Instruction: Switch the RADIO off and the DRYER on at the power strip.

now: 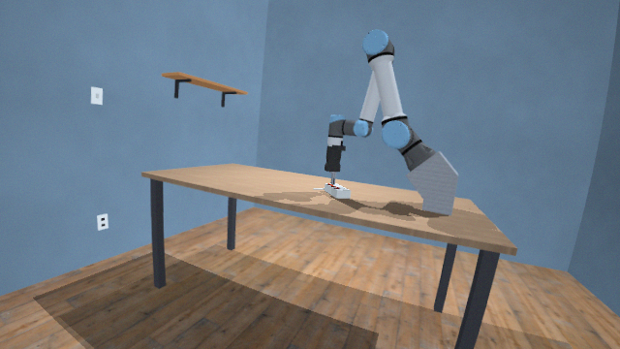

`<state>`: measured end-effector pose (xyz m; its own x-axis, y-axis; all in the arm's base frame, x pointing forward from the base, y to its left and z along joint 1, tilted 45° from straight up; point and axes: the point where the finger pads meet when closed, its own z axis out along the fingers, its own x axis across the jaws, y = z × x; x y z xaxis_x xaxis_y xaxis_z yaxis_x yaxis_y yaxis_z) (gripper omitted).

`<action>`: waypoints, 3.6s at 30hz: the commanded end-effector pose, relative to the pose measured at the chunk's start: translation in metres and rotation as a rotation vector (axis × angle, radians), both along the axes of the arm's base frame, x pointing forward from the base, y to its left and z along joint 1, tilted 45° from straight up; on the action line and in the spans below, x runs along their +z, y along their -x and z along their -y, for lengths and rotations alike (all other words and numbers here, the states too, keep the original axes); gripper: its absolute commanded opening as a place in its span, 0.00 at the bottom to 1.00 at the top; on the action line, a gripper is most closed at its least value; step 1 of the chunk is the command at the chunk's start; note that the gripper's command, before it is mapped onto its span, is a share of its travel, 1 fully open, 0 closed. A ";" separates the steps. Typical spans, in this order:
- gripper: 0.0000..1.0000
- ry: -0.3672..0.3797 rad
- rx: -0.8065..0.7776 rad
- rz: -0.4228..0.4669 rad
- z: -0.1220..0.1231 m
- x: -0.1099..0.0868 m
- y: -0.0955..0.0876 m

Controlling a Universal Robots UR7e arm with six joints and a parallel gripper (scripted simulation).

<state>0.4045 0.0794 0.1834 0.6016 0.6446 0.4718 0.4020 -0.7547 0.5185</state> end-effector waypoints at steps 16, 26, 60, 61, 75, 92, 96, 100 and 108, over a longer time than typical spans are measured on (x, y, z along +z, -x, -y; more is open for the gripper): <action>0.00 0.000 0.000 0.001 0.001 -0.003 -0.004; 0.00 0.000 0.000 0.001 0.001 -0.005 -0.006; 0.00 0.000 0.000 0.001 0.001 -0.006 -0.006; 0.00 0.000 0.000 0.001 0.001 -0.006 -0.006; 0.00 0.000 0.000 0.001 0.001 -0.006 -0.007; 0.00 0.000 0.000 0.001 0.001 -0.007 -0.007; 0.00 0.000 0.000 0.001 0.001 -0.007 -0.007; 0.00 0.000 0.000 0.001 0.001 -0.006 -0.006; 0.00 0.000 0.000 0.001 -0.001 0.007 0.007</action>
<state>0.4040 0.0796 0.1835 0.6017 0.6446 0.4716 0.4019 -0.7546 0.5187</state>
